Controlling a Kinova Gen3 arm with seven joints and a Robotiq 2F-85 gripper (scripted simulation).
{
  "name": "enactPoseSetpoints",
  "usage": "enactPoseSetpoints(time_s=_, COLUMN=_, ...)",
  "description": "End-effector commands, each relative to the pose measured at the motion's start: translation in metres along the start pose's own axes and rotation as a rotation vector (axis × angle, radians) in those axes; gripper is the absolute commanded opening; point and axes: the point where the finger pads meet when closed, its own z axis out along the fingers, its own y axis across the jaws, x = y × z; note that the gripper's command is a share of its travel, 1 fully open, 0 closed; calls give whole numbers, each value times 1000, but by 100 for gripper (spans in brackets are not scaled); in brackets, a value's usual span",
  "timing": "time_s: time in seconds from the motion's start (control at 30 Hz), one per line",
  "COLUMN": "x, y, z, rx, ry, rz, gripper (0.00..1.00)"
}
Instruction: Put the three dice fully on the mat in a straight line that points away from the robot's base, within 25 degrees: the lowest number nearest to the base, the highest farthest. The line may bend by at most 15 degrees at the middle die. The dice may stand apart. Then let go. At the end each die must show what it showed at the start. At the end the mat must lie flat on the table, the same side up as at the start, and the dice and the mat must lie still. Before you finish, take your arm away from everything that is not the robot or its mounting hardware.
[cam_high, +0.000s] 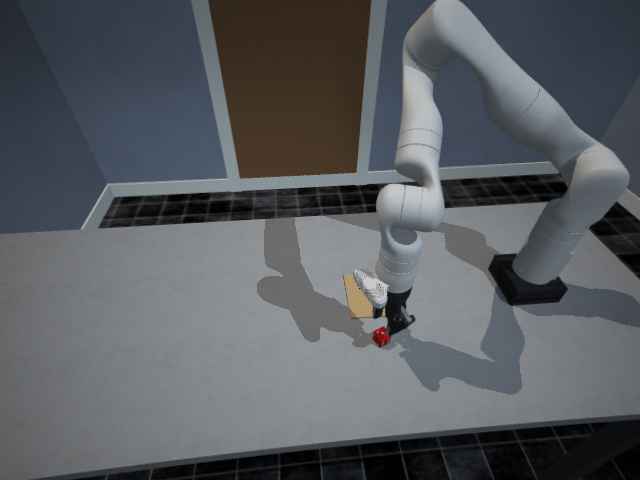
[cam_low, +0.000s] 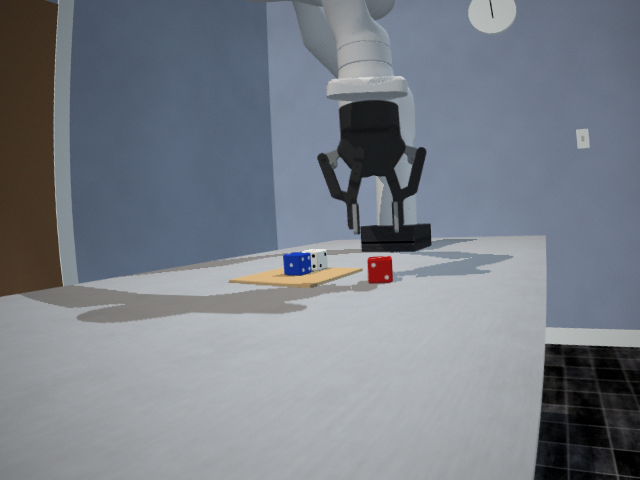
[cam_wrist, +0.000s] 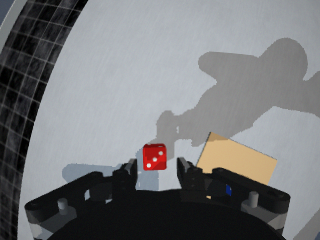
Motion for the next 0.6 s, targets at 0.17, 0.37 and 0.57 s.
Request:
enactPoseSetpoints(time_s=0.17, x=0, y=-4, z=14, rx=6, ry=3, rz=-4, gripper=46)
enactPoseSetpoints(time_s=0.37, x=1, y=-4, z=17, rx=7, ry=4, rz=-4, gripper=46)
enactPoseSetpoints(time_s=0.57, x=0, y=-4, z=20, rx=6, ry=3, rz=-3, gripper=46)
